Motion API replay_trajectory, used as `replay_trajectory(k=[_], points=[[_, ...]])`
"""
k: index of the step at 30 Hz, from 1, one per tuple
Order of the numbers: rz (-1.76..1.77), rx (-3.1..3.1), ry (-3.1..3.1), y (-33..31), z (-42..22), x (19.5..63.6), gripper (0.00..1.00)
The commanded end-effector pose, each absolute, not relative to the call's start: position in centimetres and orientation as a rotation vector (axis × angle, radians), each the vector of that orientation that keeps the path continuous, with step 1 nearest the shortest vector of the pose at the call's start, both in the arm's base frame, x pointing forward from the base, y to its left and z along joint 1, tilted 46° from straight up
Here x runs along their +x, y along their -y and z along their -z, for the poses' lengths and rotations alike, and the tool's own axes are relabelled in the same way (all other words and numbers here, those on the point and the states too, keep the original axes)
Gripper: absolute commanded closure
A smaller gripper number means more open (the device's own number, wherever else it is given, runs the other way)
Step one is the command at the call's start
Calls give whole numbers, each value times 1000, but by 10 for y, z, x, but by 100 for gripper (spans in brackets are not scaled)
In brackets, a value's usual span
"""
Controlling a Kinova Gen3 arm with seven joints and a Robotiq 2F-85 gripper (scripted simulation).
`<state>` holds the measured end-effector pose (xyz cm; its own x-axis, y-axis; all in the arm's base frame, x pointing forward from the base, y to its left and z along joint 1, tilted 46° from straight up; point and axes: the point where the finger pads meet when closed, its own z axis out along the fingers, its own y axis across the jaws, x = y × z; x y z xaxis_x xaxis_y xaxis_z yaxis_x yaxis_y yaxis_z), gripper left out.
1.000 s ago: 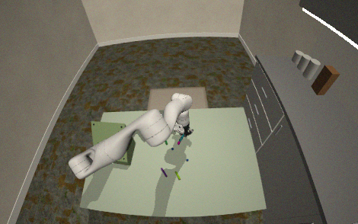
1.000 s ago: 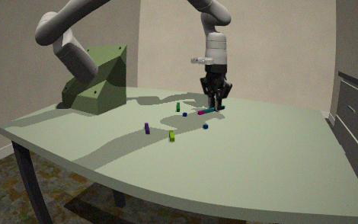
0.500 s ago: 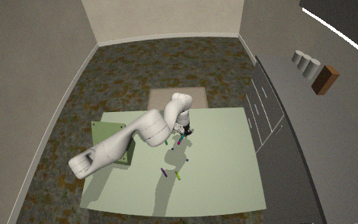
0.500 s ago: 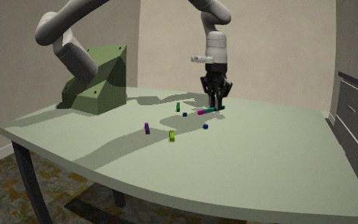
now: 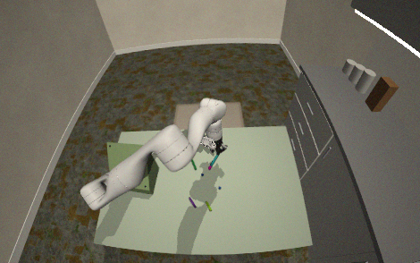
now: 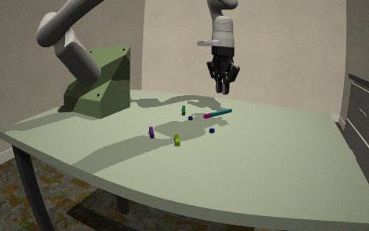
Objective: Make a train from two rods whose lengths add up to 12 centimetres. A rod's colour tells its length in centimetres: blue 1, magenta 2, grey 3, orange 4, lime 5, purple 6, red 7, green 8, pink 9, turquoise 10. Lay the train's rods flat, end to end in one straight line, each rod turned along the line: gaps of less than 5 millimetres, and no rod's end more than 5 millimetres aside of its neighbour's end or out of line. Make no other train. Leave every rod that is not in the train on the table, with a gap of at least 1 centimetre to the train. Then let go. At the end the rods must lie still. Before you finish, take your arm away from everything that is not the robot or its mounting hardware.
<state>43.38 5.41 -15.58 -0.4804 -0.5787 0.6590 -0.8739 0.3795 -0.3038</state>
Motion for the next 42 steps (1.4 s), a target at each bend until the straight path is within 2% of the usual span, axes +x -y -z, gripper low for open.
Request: replay_trajectory(k=[1,8,9,33,42], points=[[-883,1265,2200,-69,143,438,76],[-883,1265,2198,-74,139,438,76],[-883,1265,2196,-73,139,437,0],[-883,1265,2197,-74,138,437,0],[-880,1278,2191,-96,118,440,0]])
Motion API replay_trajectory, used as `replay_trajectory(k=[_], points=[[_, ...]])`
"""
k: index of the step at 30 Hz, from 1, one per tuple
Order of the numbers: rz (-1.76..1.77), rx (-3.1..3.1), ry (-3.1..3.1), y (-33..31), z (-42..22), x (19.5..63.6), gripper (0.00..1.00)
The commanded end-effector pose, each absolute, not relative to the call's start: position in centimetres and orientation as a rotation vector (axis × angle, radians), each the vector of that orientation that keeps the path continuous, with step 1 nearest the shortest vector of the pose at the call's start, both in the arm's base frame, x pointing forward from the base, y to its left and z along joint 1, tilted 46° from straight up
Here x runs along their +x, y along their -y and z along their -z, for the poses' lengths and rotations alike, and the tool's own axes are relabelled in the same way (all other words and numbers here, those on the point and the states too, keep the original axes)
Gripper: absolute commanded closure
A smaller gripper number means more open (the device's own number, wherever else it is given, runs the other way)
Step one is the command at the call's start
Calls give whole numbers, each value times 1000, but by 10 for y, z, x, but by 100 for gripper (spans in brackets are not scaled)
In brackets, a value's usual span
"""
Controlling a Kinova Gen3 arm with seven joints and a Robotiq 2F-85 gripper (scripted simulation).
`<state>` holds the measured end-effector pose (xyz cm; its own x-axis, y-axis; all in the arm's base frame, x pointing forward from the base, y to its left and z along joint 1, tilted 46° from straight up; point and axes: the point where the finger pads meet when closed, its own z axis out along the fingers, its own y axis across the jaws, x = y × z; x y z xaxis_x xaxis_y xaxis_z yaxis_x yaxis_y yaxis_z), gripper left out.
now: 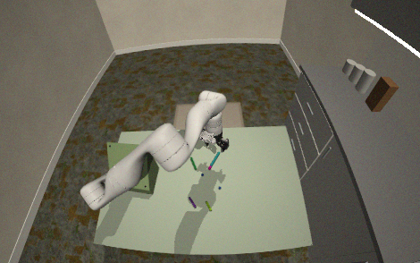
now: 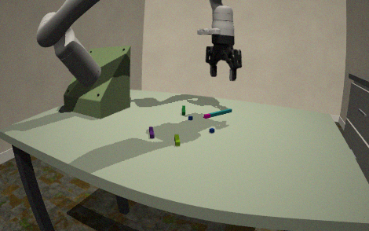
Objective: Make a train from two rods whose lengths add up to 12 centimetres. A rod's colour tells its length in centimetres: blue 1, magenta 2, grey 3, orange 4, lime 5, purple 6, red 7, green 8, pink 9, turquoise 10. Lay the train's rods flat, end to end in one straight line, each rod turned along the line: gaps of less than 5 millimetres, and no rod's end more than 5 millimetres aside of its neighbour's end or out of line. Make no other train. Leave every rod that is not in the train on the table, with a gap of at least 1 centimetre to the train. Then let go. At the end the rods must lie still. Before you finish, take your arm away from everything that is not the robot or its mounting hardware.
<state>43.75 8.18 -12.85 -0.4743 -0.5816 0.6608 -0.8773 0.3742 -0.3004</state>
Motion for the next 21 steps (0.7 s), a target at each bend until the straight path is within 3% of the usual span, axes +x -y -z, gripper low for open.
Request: replay_trajectory(k=[1,21], points=[[-880,1280,2190,-101,114,440,0],[-878,1274,2193,-138,77,444,0]])
